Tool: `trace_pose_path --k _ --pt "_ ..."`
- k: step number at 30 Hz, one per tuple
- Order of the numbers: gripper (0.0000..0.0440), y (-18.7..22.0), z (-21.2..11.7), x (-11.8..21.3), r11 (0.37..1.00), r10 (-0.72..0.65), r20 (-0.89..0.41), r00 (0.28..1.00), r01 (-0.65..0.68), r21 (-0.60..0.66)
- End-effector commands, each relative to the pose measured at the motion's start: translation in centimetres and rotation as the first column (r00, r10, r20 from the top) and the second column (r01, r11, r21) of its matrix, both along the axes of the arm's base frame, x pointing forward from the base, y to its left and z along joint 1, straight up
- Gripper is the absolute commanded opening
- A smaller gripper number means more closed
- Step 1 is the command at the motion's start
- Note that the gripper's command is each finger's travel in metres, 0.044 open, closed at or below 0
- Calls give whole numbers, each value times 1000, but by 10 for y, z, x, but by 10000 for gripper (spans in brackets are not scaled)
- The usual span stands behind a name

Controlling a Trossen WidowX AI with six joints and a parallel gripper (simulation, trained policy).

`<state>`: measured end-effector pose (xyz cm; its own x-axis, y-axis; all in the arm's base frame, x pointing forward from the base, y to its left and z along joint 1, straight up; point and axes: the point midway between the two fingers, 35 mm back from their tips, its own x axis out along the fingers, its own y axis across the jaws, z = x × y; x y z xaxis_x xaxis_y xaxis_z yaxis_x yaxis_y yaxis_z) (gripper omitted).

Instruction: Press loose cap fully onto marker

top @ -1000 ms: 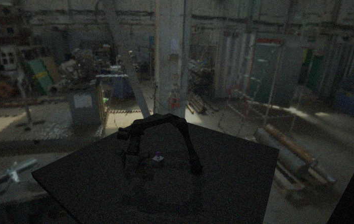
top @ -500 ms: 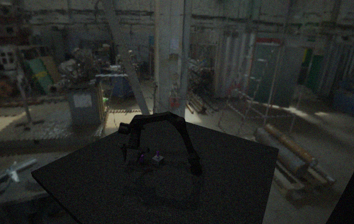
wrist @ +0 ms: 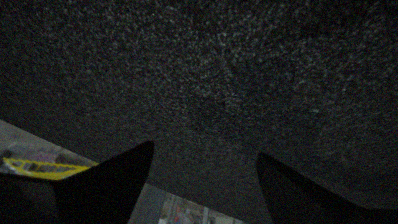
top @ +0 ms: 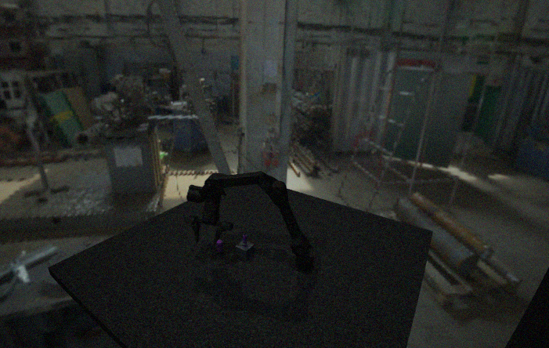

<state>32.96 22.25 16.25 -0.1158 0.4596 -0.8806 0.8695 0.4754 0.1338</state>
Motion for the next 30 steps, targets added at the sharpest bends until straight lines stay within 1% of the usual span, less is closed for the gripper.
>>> trace_pose_path --k 1,17,30 --pt "326 -11 -4 8 1000 2 10 1000 -1 -31" --pt "330 -56 -16 30 988 11 48 999 -3 -152" --pt "330 -82 -33 41 968 49 58 997 -33 -248"
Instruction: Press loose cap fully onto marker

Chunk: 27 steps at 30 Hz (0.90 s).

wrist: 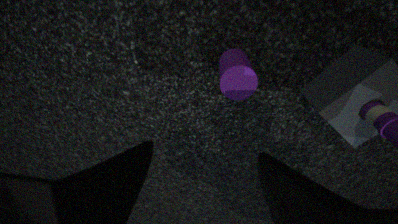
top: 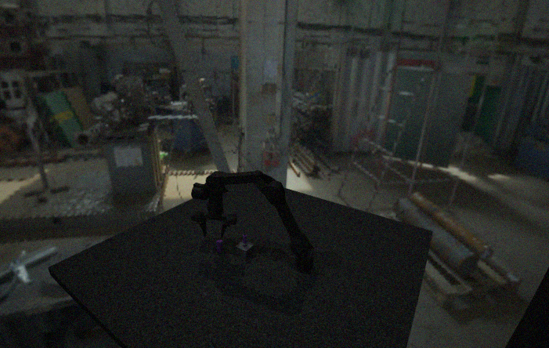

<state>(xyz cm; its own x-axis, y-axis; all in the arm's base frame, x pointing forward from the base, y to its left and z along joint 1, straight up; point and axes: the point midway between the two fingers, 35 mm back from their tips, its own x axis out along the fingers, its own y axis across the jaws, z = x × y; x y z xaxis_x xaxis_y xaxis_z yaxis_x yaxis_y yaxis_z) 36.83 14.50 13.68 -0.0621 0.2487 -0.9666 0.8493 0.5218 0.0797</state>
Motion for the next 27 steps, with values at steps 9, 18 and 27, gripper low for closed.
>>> trace_pose_path --k 9,18,27 --pt "323 -16 -23 7 994 54 -8 999 -54 -90" --pt "312 -23 -40 6 982 108 -29 994 -111 -151" --pt "292 -27 -63 1 965 171 -62 983 -180 -191"
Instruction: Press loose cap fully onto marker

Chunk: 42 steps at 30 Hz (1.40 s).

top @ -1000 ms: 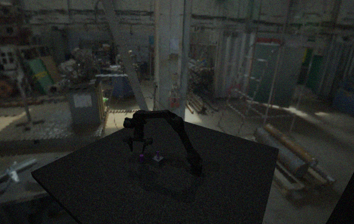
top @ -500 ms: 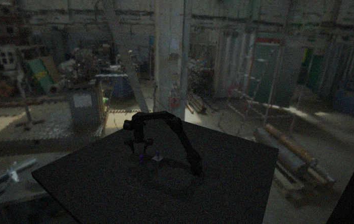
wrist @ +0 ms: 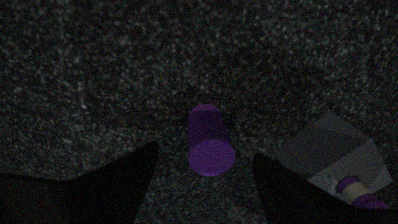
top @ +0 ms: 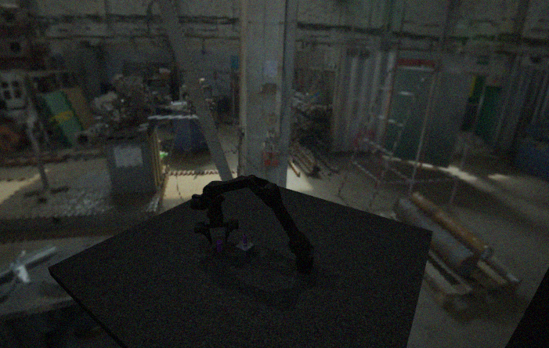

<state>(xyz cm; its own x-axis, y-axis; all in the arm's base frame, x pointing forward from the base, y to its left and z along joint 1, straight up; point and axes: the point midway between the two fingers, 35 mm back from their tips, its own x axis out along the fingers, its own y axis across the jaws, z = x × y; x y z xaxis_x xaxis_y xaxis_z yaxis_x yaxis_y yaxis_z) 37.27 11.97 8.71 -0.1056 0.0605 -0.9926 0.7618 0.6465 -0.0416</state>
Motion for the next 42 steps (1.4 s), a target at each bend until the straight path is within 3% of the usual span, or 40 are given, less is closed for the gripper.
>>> trace_pose_path --k 1,9,17,31,42 --pt "290 -2 -16 -4 999 33 -29 999 -33 -23" --pt "251 -4 -31 -8 995 87 -37 996 -89 -51" --pt "76 -5 -17 -11 990 126 -8 992 -126 -66" --pt "77 -13 38 -14 984 170 76 982 -164 -74" --pt "69 -32 72 -35 985 169 63 984 -165 -58"
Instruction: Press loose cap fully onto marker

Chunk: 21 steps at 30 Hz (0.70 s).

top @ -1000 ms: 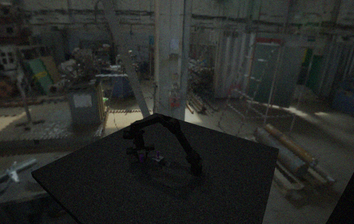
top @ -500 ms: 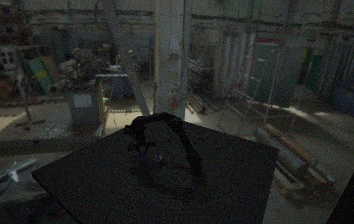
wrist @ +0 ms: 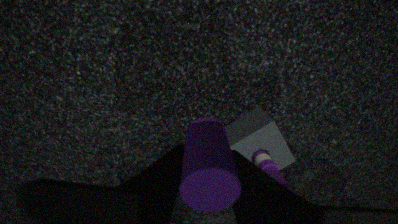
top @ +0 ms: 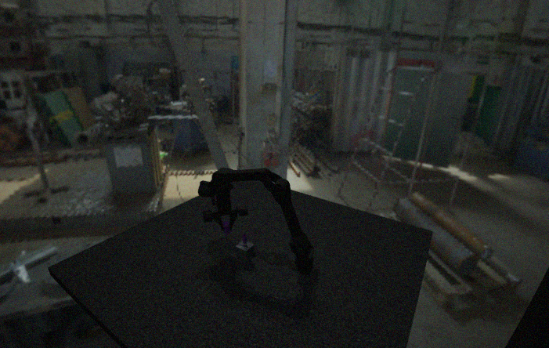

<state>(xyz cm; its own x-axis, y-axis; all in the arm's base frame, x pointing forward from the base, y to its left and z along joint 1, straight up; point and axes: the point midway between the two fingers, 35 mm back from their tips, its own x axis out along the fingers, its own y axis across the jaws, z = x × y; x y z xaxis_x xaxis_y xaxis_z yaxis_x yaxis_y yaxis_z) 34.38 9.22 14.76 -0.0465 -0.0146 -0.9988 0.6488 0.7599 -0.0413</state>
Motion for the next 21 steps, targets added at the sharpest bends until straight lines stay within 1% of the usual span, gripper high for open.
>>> trace_pose_path --k 1,11,21 --pt "68 -7 14 -9 1000 3 0 1000 -3 10" --pt "51 -31 28 -36 1000 -16 -50 999 16 5" --pt "28 -29 30 -56 1000 6 -71 997 -4 16"
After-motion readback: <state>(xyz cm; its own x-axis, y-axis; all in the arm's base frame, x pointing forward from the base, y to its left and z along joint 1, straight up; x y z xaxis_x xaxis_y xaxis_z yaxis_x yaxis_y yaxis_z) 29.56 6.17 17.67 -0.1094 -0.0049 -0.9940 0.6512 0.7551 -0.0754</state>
